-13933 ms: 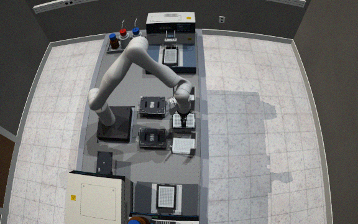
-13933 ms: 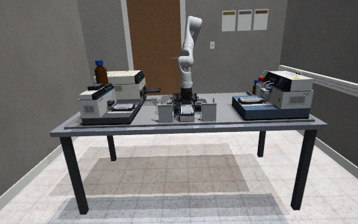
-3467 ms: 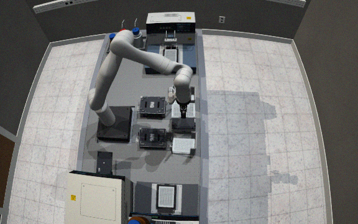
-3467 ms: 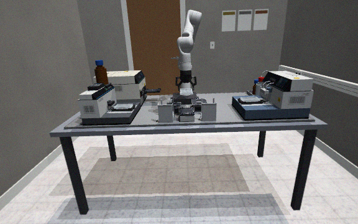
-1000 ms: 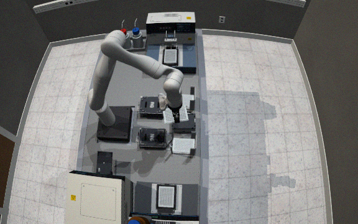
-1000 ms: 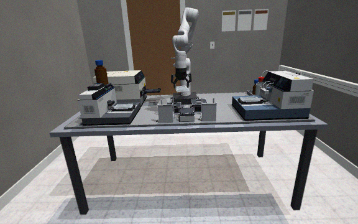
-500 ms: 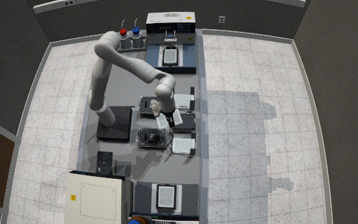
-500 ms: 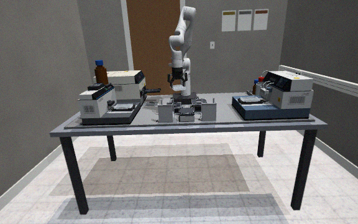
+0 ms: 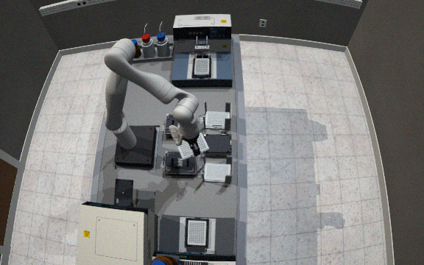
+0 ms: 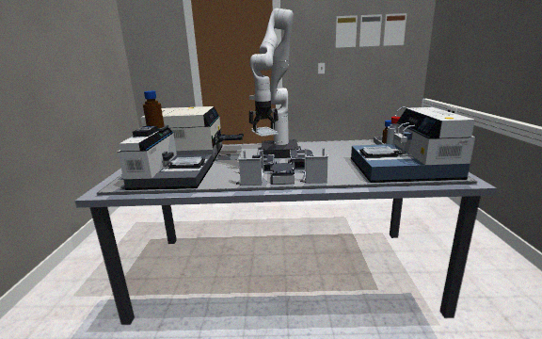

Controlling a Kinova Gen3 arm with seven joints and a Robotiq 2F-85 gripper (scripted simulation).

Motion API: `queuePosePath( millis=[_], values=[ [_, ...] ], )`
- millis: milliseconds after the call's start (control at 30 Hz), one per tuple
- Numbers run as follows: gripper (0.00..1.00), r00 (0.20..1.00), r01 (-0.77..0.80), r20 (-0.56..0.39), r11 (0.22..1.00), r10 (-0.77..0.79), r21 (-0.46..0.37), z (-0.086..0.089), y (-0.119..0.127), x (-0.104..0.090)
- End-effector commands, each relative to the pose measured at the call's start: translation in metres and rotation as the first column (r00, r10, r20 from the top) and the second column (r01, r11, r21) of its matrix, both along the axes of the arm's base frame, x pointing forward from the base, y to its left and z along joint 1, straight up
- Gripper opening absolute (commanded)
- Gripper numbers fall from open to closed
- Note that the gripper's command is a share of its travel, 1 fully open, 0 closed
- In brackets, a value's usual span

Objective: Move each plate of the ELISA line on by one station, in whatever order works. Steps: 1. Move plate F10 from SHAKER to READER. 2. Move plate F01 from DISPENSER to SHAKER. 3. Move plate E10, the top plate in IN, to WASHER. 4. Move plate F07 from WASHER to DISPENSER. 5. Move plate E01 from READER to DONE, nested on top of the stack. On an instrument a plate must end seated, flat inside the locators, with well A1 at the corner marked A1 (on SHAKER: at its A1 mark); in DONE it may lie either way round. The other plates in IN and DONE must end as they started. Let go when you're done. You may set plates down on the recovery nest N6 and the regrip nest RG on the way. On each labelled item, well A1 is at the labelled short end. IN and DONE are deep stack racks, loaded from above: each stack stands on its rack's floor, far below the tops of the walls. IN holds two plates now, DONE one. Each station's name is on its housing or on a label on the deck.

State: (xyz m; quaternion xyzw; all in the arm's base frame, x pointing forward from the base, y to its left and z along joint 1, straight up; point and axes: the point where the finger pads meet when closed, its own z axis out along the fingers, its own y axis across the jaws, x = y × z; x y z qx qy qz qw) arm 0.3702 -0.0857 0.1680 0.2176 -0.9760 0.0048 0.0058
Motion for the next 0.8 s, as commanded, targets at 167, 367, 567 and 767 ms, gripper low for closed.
queuePosePath(
  millis=[167, 367, 567, 767],
  values=[
    [0.94, 0.999, -0.046, 0.012, 0.999, 0.046, 0.0, 0.003, -0.022, -0.021],
    [0.94, 0.996, -0.093, 0.012, 0.996, 0.093, 0.002, 0.003, -0.029, -0.032],
    [0.94, 0.986, -0.167, 0.009, 0.986, 0.167, -0.002, 0.003, -0.042, -0.048],
    [0.94, 0.979, -0.202, 0.01, 0.979, 0.202, 0.0, 0.003, -0.054, -0.064]
  ],
)
